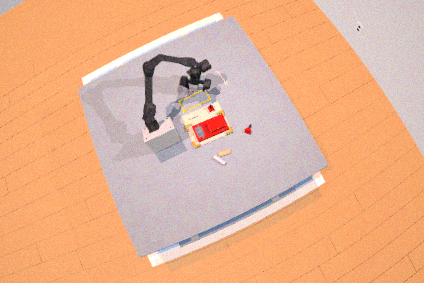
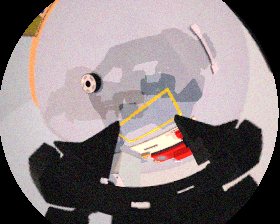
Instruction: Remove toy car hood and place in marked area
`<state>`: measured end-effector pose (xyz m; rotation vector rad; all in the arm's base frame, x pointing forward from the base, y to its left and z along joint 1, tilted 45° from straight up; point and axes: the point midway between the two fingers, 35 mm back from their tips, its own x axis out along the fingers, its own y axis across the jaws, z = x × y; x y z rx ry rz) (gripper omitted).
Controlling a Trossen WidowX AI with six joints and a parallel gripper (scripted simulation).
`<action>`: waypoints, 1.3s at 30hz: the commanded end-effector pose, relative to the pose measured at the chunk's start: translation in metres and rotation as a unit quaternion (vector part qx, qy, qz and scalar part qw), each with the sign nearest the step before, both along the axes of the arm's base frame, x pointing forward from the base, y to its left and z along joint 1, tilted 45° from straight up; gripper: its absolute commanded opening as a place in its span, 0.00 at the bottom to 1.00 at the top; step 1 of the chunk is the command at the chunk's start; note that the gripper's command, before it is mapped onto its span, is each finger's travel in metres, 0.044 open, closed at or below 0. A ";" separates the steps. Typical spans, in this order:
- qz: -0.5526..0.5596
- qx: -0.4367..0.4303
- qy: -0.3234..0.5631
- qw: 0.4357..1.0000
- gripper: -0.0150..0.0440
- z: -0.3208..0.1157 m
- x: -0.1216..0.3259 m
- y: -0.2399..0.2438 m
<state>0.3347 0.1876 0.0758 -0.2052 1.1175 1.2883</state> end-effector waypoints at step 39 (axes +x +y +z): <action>-0.389 -0.009 0.288 0.875 1.00 -0.153 0.020 -0.222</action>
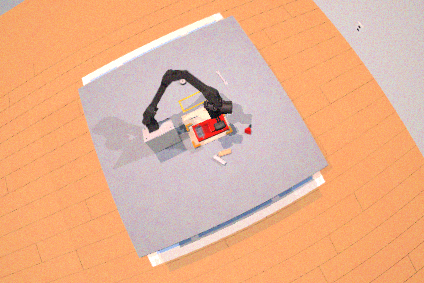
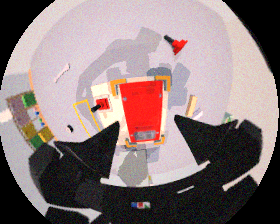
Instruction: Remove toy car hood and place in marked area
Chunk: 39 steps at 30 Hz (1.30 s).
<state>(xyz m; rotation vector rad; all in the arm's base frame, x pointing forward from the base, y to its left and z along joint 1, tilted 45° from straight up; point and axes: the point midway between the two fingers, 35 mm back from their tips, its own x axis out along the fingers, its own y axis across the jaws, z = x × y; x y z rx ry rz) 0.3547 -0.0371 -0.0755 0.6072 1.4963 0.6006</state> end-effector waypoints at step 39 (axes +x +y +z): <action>-0.002 0.002 0.002 1.000 1.00 -0.018 0.001 0.018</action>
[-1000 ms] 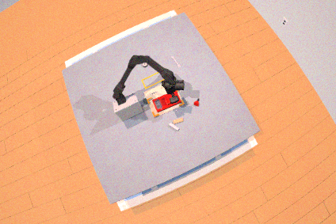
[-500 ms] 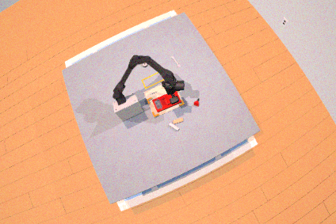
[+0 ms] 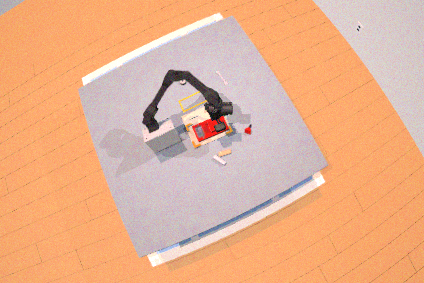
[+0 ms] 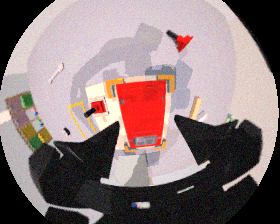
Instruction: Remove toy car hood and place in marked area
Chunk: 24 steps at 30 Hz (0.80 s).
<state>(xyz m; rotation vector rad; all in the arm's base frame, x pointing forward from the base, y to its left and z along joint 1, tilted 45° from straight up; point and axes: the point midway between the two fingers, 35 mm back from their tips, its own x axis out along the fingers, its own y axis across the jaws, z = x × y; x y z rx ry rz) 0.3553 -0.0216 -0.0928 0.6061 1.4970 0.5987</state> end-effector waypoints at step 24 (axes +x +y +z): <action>-0.002 0.004 0.001 1.000 1.00 -0.011 -0.001 0.013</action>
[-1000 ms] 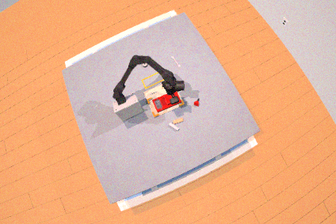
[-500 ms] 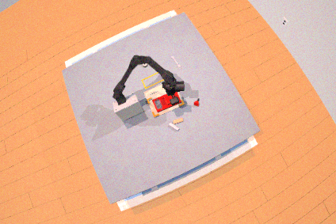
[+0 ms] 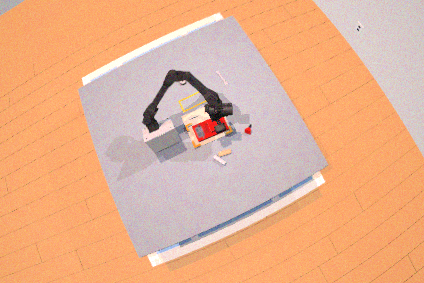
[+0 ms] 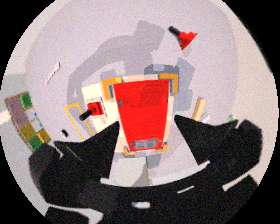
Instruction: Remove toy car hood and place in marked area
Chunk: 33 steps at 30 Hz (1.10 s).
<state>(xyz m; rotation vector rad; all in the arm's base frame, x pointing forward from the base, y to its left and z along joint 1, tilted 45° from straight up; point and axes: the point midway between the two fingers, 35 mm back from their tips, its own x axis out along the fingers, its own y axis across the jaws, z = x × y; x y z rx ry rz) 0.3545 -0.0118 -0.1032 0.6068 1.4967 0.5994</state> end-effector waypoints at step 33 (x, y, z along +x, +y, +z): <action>-0.002 0.004 0.001 1.000 1.00 -0.013 -0.001 0.014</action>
